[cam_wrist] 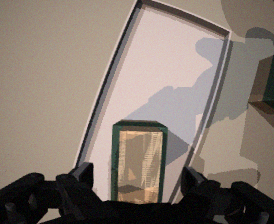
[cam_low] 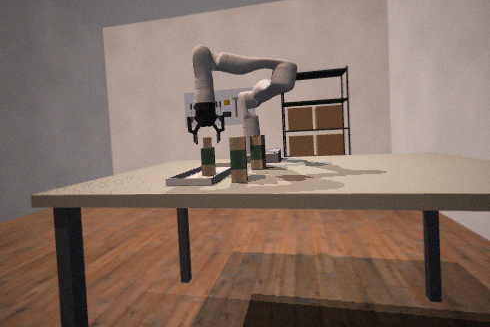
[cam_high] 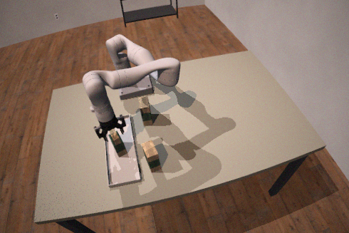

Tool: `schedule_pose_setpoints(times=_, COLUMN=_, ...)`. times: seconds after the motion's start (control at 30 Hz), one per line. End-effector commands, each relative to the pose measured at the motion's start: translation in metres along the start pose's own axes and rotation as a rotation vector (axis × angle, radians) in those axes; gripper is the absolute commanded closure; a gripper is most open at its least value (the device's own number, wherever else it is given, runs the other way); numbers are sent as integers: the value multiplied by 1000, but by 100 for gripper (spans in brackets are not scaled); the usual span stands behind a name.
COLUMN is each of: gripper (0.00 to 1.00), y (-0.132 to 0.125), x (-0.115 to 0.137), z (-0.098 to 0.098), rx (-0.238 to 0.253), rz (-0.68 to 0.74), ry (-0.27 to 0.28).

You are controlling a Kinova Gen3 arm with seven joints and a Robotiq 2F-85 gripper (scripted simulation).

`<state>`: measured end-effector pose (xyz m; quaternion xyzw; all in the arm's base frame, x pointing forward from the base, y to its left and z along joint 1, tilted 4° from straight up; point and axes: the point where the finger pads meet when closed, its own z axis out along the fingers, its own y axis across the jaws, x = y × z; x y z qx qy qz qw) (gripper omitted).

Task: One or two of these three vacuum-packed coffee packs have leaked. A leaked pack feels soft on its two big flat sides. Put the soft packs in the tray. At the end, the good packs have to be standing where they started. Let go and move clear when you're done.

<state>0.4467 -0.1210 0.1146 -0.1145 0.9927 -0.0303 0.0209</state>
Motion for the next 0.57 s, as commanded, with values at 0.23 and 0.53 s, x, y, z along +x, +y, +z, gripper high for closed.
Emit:
schedule_pose_setpoints(times=0.23, gripper=18, y=0, x=0, z=-21, rx=0, rz=0, ry=-2)
schedule_pose_setpoints(times=0.53, gripper=18, y=0, x=0, z=-60, rx=0, rz=0, ry=-2)
